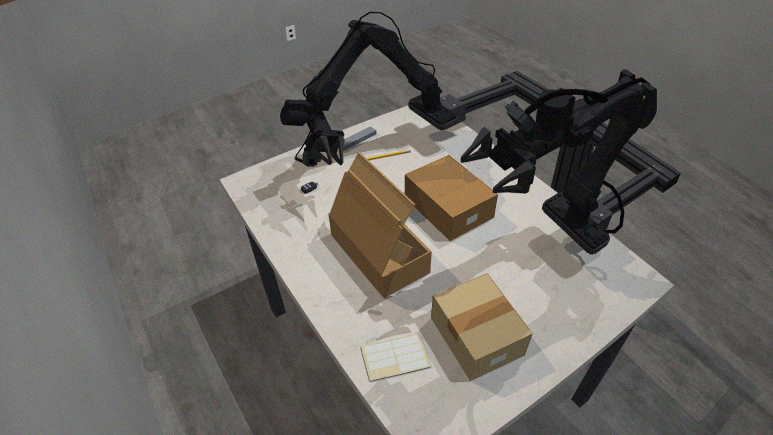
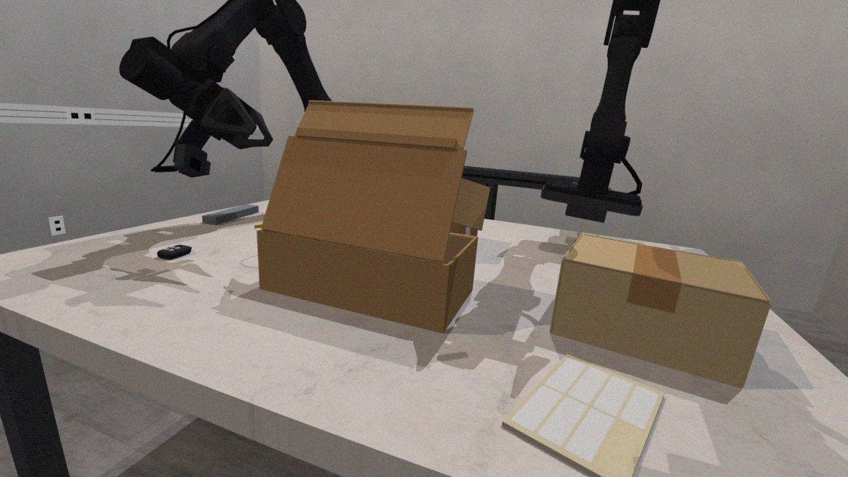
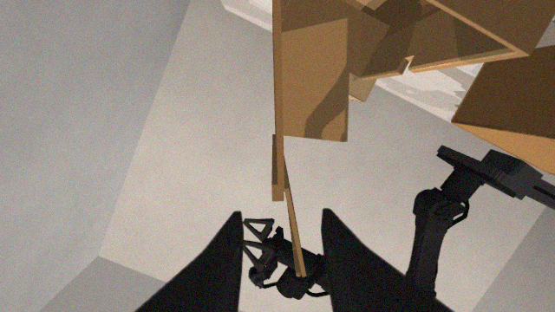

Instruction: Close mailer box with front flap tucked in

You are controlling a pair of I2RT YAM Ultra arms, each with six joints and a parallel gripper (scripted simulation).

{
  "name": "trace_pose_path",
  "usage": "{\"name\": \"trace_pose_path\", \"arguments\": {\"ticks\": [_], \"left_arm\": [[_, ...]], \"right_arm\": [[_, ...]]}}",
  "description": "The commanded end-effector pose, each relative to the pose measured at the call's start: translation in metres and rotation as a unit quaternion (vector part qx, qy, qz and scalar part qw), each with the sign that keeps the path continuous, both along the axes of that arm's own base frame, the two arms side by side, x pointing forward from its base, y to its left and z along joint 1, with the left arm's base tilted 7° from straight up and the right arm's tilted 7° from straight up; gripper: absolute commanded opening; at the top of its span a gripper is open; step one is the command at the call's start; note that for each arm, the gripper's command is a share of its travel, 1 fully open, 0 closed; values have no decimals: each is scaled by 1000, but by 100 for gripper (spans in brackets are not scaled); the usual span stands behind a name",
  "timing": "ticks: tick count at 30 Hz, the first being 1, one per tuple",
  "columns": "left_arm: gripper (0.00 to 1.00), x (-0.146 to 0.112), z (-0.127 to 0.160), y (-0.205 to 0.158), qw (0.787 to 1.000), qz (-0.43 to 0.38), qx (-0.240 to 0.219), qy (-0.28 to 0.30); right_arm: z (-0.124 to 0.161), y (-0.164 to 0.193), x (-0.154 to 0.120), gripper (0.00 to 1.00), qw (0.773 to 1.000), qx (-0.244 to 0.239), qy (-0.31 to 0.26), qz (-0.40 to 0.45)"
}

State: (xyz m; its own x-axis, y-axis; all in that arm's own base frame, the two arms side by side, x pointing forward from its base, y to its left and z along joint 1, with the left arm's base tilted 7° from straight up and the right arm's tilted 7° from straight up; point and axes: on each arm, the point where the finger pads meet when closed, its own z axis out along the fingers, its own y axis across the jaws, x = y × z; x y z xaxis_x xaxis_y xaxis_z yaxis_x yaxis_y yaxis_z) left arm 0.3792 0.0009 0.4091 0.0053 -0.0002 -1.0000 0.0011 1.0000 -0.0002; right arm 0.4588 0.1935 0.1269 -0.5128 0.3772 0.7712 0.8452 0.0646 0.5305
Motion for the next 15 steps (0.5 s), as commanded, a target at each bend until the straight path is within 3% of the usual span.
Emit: {"name": "trace_pose_path", "arguments": {"ticks": [1,7,15], "left_arm": [[100,-8,21,-3,1000,-7,1,-20],[100,-8,21,-3,1000,-7,1,-20],[100,-8,21,-3,1000,-7,1,-20]], "right_arm": [[4,9,5,38,1000,8,-9,10],[-19,14,-1,38,1000,-1,14,5],[-18,23,0,38,1000,1,10,5]]}}
